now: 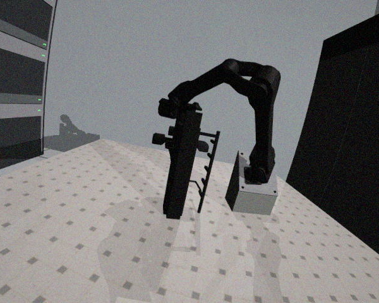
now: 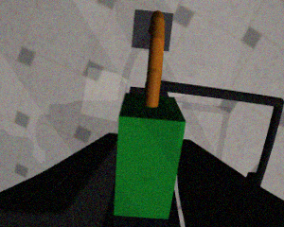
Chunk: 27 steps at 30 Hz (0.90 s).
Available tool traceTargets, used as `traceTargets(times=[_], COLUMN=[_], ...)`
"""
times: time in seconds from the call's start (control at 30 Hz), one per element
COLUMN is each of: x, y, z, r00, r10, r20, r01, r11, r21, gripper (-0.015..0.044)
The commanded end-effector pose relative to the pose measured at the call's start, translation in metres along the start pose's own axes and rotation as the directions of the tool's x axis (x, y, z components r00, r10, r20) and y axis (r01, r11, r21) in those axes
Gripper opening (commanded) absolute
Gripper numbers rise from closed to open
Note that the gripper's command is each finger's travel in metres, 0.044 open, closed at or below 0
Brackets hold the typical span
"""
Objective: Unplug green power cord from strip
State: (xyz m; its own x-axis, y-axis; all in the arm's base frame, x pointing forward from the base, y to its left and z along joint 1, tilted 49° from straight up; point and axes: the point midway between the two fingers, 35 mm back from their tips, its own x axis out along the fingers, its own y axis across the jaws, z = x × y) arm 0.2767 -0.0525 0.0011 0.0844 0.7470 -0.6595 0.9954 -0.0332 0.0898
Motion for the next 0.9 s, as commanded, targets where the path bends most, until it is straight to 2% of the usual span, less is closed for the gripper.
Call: traceTargets(times=[0.0,0.17,0.87], x=[0.000,0.000,-0.003], y=[0.000,0.000,0.003], z=[0.000,0.000,0.031], r00=[1.000,1.000,1.000], r10=[-0.001,-0.001,0.000], r20=[0.000,0.000,0.003], r01=[0.001,0.001,0.000], r11=[1.000,1.000,1.000], r21=[0.000,0.000,0.002], gripper=[0.0028,0.0000,0.0000])
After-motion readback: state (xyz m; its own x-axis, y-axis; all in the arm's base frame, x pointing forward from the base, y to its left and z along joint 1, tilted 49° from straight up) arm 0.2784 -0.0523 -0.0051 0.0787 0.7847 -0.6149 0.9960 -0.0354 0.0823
